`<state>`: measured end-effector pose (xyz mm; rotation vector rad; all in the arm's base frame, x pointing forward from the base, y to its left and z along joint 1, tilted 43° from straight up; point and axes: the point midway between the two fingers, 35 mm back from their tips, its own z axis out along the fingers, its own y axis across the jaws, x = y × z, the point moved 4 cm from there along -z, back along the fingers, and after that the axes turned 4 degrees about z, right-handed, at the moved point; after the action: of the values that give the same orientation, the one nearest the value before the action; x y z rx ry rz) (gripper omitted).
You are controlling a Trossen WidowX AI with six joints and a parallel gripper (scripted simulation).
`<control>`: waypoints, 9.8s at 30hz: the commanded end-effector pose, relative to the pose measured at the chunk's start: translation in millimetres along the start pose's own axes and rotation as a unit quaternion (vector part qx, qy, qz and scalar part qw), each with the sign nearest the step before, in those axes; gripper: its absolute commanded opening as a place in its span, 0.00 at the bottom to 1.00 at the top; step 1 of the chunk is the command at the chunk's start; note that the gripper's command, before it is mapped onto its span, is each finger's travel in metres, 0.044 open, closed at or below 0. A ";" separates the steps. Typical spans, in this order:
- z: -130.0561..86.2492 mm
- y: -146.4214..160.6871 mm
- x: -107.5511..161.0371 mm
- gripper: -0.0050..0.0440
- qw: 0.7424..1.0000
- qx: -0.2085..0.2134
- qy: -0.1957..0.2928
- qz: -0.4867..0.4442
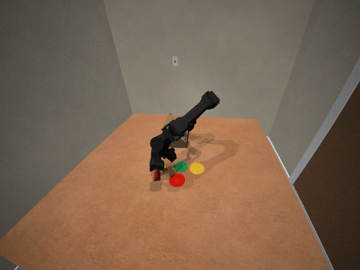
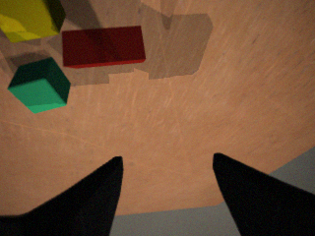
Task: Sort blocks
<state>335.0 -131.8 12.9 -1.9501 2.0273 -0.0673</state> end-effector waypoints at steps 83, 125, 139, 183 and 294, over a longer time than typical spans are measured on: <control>84.0 92.8 11.1 0.44 0.752 -0.229 -0.153 0.599; 8.3 73.3 60.5 0.32 0.755 -0.221 -0.149 0.599; -13.0 71.6 69.3 0.32 0.756 -0.221 -0.149 0.598; -45.2 67.6 -57.7 0.32 0.750 -0.228 -0.150 0.602; -11.7 84.8 -125.9 0.50 0.755 -0.226 -0.156 0.596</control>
<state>242.8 4.4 16.2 -0.3819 2.7678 1.0772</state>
